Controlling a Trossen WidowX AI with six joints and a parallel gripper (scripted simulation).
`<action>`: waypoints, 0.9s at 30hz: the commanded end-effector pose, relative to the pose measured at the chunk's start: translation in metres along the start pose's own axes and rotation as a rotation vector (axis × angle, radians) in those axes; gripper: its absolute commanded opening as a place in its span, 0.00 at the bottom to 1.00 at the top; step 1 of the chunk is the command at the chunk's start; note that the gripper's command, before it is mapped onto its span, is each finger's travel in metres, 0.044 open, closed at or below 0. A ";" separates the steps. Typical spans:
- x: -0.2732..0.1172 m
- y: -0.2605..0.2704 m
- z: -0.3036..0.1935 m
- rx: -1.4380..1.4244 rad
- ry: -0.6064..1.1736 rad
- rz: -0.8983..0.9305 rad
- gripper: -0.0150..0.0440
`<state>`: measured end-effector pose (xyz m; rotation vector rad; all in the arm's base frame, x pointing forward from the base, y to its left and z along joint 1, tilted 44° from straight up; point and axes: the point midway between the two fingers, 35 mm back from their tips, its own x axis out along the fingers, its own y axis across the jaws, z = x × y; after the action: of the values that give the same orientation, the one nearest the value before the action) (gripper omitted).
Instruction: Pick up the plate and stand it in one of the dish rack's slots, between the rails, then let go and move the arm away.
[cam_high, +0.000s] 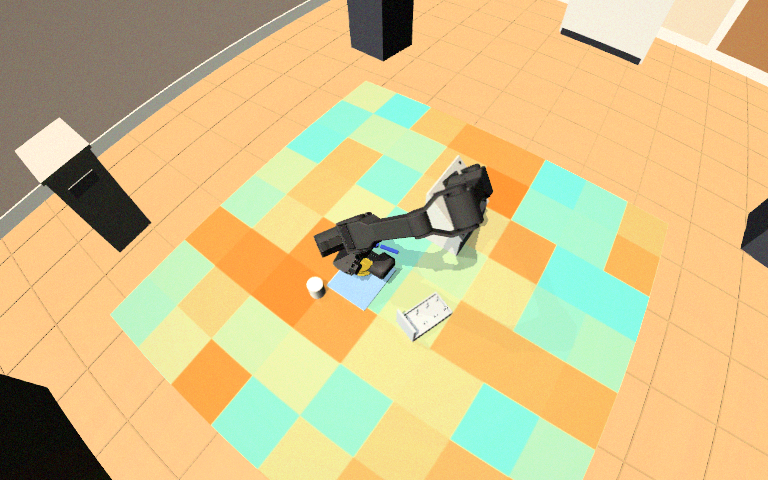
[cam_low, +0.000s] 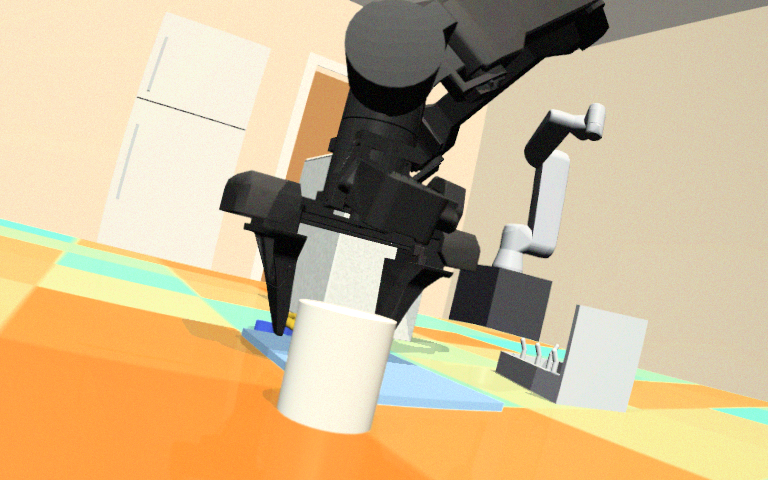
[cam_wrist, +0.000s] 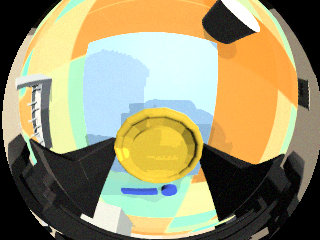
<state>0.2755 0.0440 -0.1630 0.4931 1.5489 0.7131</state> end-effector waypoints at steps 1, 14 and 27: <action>-0.021 -0.004 0.008 -0.008 -0.015 -0.014 0.51; -0.112 -0.009 0.012 0.009 -0.024 -0.027 0.25; -0.168 -0.011 0.008 -0.009 -0.012 -0.014 0.25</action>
<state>0.3022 -0.0720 -0.0565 0.4941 1.5398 0.7009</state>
